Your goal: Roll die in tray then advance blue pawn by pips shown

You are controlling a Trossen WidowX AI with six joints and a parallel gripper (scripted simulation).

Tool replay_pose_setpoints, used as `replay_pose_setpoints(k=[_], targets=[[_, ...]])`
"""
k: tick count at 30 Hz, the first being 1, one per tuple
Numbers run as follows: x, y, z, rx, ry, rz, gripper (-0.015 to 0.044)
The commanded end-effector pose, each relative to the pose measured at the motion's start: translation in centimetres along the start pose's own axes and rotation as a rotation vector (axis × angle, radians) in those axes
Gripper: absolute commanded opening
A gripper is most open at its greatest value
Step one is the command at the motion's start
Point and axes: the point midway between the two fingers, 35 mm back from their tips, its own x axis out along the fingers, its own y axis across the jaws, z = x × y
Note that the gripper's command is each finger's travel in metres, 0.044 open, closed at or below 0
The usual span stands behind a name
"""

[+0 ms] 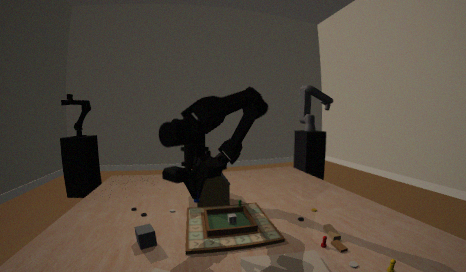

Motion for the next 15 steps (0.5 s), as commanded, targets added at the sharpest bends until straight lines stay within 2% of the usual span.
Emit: replay_pose_setpoints(k=[1, 15], targets=[[1.4, 0.9, 2.8, -0.004, 0.004, 0.002, 0.0000], [6.0, 4.9, 10.7, -0.008, -0.010, 0.015, 0.0000]])
